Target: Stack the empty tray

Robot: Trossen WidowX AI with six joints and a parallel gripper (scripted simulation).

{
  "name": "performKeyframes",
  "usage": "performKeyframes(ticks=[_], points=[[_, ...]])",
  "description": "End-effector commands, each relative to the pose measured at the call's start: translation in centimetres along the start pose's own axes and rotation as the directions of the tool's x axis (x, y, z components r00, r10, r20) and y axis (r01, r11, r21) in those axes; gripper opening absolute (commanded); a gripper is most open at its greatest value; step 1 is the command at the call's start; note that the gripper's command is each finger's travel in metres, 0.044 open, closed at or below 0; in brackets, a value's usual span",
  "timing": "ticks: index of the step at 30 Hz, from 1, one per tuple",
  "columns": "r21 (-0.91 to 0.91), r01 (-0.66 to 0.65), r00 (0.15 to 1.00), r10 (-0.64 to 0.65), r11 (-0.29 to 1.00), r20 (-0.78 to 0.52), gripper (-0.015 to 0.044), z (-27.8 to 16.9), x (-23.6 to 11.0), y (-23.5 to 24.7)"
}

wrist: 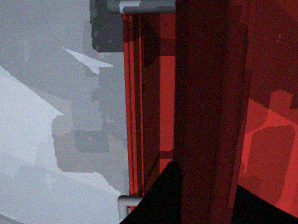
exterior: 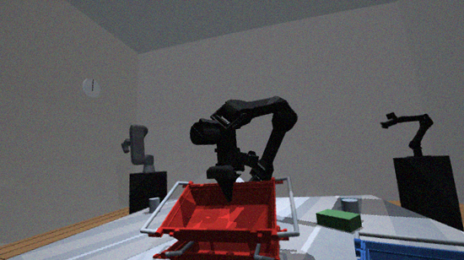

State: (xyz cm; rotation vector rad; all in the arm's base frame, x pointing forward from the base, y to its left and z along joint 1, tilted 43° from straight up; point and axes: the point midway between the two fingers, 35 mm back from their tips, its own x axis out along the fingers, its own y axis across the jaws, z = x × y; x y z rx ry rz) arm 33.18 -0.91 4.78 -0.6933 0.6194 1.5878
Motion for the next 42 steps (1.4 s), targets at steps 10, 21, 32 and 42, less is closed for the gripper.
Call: performKeyframes(ticks=[10, 21, 32, 42], points=[[0.006, 0.027, 1.0, -0.027, 1.0, 0.003, 0.0, 0.0, 1.0, 0.1], [0.006, 0.027, 1.0, -0.027, 1.0, 0.003, 0.0, 0.0, 1.8, 0.8], [0.006, 0.027, 1.0, -0.027, 1.0, 0.003, 0.0, 0.0, 2.1, 1.1], [0.006, 0.027, 1.0, -0.027, 1.0, 0.004, 0.0, 0.0, 2.7, 1.5]])
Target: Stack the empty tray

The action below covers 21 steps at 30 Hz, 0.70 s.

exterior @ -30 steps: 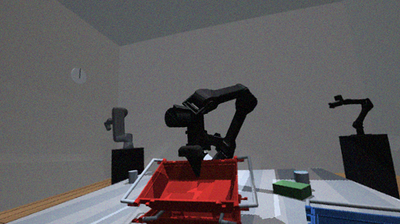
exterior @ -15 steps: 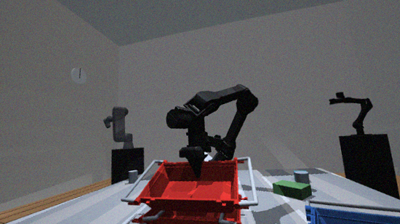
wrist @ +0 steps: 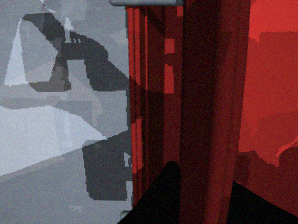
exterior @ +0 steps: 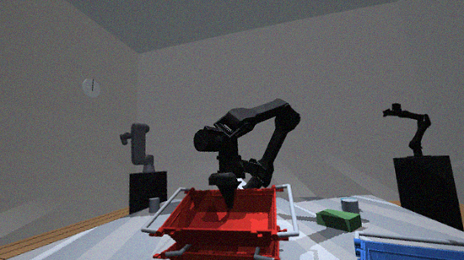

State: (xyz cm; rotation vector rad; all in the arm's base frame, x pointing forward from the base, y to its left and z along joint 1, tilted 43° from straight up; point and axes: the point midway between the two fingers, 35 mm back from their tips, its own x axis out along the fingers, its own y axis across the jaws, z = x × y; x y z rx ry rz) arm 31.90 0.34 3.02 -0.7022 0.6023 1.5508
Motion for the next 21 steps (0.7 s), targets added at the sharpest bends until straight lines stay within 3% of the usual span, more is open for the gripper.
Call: performKeyframes(ticks=[1, 21], points=[[0.006, -0.013, 1.0, 0.013, 1.0, 0.004, 0.0, 0.13, 0.46, 0.41], [0.006, -0.013, 1.0, 0.013, 1.0, 0.004, 0.0, 0.13, 1.15, 0.82]])
